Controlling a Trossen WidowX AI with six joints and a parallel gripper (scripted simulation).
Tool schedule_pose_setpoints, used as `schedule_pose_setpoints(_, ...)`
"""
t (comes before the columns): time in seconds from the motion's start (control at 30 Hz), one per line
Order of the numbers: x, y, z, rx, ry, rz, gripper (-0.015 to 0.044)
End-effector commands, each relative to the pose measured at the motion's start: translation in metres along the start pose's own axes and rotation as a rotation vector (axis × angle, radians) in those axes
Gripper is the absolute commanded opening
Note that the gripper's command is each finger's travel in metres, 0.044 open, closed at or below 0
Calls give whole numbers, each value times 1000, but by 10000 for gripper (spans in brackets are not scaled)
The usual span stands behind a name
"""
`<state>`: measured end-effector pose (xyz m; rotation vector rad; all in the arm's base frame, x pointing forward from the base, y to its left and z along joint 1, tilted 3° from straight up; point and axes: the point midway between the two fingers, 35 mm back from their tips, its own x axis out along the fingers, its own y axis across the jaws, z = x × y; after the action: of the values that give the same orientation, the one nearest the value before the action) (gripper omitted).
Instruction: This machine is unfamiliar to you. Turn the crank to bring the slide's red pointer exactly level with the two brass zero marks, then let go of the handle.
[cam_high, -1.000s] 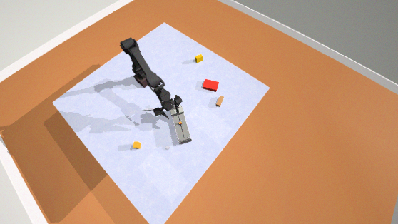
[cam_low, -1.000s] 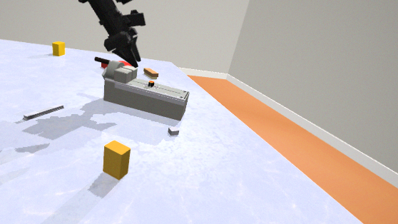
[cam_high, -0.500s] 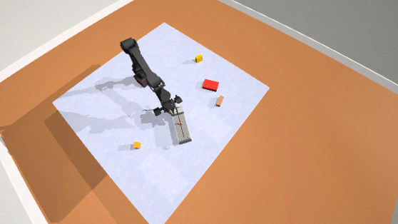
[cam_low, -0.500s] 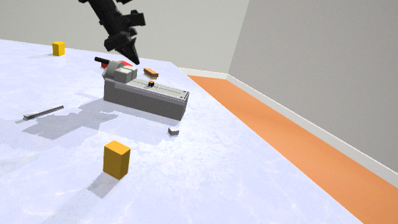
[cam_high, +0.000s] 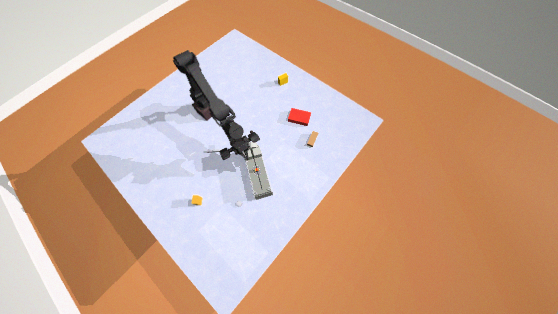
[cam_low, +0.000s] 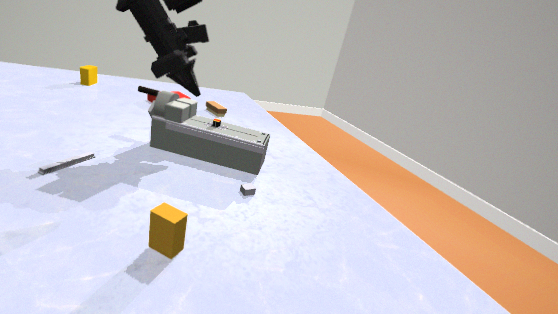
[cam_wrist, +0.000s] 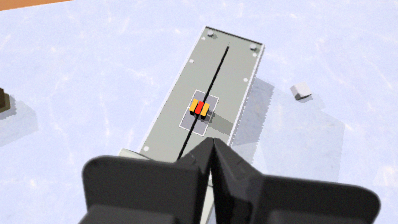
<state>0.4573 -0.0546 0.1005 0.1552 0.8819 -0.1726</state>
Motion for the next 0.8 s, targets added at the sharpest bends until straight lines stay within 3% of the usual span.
schedule_pose_setpoints(0.0, 0, 0, 0, 0, 0, 0, 26)
schedule_pose_setpoints(0.53, 0, 0, 0, 0, 0, 0, 440)
schedule_pose_setpoints(0.57, 0, 0, 0, 0, 0, 0, 440)
schedule_pose_setpoints(0.77, 0, 0, 0, 0, 0, 0, 282)
